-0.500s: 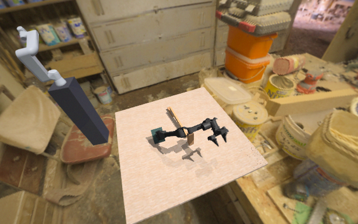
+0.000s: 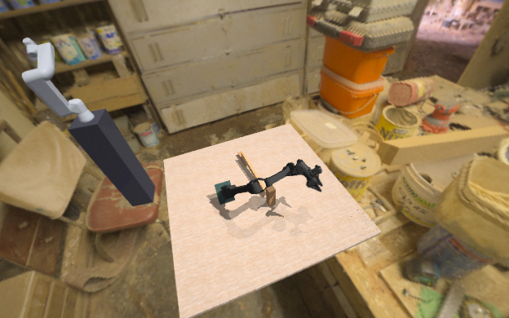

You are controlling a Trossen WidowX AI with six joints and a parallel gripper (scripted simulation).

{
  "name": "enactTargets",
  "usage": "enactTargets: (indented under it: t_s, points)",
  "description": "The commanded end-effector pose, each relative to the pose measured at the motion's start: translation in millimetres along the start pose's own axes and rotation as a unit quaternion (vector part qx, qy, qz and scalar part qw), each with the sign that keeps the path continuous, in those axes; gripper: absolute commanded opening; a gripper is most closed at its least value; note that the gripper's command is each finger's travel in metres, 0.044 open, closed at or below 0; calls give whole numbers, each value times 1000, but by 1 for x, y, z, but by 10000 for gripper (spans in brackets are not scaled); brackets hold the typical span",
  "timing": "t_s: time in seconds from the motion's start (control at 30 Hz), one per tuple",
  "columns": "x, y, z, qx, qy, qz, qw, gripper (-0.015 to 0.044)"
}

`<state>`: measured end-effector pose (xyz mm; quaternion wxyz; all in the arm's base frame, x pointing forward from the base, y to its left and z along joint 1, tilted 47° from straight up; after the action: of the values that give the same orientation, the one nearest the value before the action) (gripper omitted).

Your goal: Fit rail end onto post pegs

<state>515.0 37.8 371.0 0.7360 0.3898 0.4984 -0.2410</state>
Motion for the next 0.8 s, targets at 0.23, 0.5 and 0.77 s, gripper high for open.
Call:
enactTargets:
  t_s: [0.23, 0.5, 0.77]
  points:
    - [123, -13, -71, -145, 165, -315, 924, 440]
    - [183, -67, -122, -199, 267, -477, 813, 440]
    - [215, -151, -173, -219, 366, -622, 657, 440]
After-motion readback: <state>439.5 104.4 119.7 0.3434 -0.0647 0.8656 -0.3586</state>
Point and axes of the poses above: the point midway between the two fingers, 35 mm back from their tips, its own z axis out along the fingers, its own x axis across the jaws, y = z × x, the point moved 3 cm from there along -z, back along the fingers, and after that the axes turned 14 degrees about -z, right-handed, at the moved point
